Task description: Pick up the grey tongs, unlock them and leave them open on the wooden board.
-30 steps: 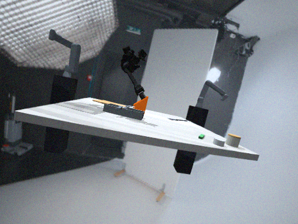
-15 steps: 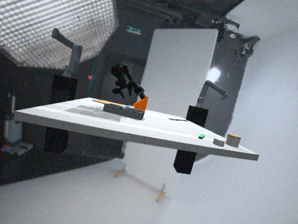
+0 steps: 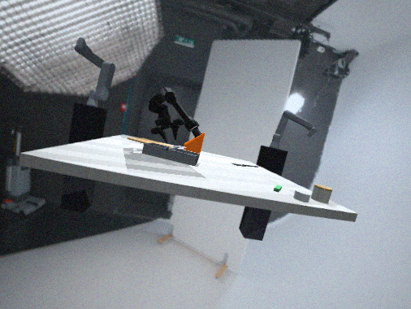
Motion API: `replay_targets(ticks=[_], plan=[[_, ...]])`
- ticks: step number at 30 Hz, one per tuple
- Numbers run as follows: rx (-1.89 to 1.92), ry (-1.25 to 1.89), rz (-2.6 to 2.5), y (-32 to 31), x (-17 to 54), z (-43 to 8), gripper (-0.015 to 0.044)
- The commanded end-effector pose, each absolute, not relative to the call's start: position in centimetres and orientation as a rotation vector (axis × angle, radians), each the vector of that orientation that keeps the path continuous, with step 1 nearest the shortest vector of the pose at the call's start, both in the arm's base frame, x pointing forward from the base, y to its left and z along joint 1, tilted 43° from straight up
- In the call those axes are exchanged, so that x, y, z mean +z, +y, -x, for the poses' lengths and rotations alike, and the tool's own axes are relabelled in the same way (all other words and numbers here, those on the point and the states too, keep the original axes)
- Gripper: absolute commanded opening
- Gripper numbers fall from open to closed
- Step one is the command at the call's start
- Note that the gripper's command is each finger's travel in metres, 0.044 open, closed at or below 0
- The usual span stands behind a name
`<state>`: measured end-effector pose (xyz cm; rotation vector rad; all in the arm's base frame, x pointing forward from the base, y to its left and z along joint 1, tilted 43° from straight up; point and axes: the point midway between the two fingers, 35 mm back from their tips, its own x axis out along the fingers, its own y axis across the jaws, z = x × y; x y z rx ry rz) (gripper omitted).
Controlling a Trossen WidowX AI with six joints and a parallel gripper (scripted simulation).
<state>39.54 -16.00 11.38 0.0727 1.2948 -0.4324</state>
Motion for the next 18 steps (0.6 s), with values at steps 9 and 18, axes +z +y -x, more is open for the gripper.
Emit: replay_targets(ticks=[9,18], plan=[[-0.436,1.301,-0.069,-16.6,9.9,-39.8,0.026],[-0.436,1.301,-0.069,-17.1,8.5,-40.1,0.026]])
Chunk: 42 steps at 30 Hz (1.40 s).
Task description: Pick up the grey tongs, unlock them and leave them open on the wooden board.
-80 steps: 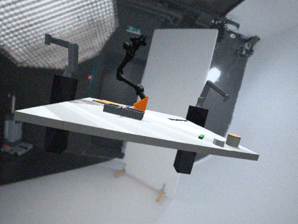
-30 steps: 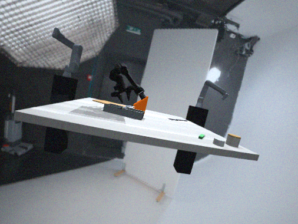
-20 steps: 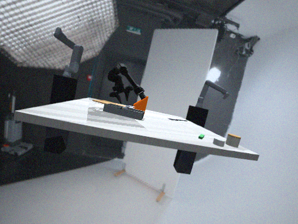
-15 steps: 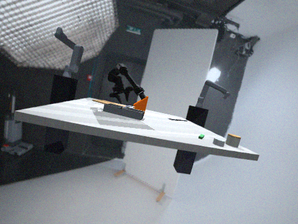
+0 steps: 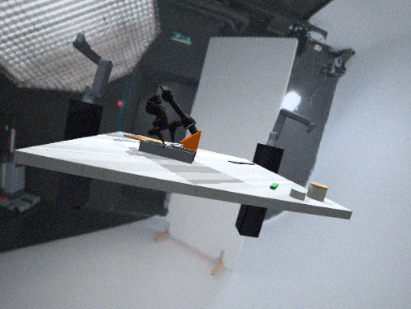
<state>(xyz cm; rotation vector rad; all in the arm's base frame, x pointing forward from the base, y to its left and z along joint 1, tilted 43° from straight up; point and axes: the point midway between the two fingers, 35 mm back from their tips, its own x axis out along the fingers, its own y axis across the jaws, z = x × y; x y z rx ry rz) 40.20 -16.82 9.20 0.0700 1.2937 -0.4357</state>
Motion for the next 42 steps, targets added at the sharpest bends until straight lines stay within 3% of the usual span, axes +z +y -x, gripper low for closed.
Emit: replay_targets(ticks=[1,33,39,42], plan=[[-0.436,1.301,-0.069,-17.1,8.4,-40.2,0.026],[-0.436,1.302,-0.068,-18.4,3.8,-40.9,0.026],[-0.44,1.297,-0.067,-18.3,4.2,-41.0,0.0103],[-0.44,1.297,-0.067,-18.3,4.2,-41.0,0.0083]])
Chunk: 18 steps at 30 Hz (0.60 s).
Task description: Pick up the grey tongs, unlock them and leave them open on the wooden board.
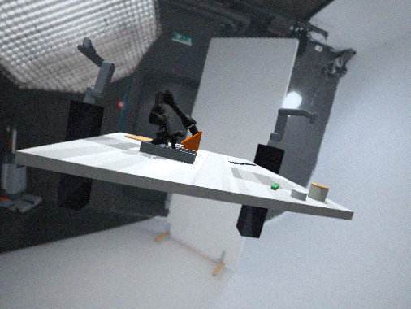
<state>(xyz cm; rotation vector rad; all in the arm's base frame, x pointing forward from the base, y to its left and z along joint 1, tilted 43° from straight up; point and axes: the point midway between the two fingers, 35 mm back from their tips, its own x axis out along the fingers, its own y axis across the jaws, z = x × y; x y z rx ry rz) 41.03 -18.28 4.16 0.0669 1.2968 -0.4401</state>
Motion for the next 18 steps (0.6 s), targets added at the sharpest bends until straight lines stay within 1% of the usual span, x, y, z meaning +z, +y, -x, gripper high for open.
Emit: replay_targets(ticks=[1,9,15,16,18], plan=[[-0.44,1.297,-0.067,-18.3,4.2,-41.0,0.0076],[-0.44,1.297,-0.067,-18.3,4.2,-41.0,0.0023],[-0.44,1.297,-0.067,-18.1,4.4,-41.1,-0.0135],[-0.439,1.298,-0.068,-17.7,4.8,-41.1,-0.015],[-0.438,1.299,-0.069,-16.5,6.1,-41.2,-0.015]])
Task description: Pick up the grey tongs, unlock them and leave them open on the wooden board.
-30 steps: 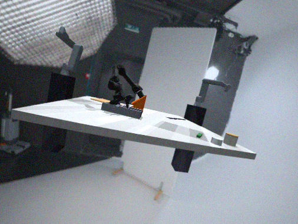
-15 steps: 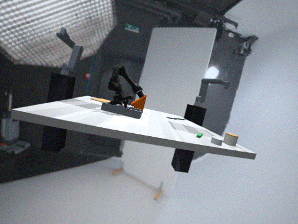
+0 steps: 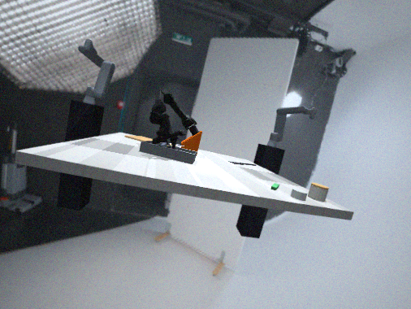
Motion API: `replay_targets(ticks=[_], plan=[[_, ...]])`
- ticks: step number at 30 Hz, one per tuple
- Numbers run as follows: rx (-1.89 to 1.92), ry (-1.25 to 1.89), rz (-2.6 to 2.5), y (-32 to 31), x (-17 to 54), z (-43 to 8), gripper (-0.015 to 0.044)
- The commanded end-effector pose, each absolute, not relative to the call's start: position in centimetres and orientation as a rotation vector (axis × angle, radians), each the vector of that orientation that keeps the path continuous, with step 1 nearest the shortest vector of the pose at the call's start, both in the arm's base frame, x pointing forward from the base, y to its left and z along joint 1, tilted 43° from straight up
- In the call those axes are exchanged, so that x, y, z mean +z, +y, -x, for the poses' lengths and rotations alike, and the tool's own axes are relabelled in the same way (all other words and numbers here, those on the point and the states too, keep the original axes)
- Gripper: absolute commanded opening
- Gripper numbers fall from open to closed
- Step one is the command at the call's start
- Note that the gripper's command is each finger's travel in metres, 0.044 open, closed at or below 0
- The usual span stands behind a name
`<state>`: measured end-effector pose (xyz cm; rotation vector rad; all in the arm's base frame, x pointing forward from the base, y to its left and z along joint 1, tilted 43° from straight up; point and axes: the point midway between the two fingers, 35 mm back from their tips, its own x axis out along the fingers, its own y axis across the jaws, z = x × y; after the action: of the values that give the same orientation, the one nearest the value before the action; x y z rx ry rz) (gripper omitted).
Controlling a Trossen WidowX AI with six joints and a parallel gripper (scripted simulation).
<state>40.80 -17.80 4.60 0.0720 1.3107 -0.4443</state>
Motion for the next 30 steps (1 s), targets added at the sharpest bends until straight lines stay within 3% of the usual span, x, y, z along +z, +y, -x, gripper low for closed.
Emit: replay_targets(ticks=[1,5,18,30], plan=[[-0.437,1.299,-0.07,-15.7,6.8,-41.3,-0.015],[-0.434,1.302,-0.072,-13.0,9.7,-41.1,-0.015],[-0.446,1.306,-0.065,-13.0,9.6,-41.1,-0.015],[-0.71,1.347,0.117,-13.1,8.8,-41.0,-0.015]])
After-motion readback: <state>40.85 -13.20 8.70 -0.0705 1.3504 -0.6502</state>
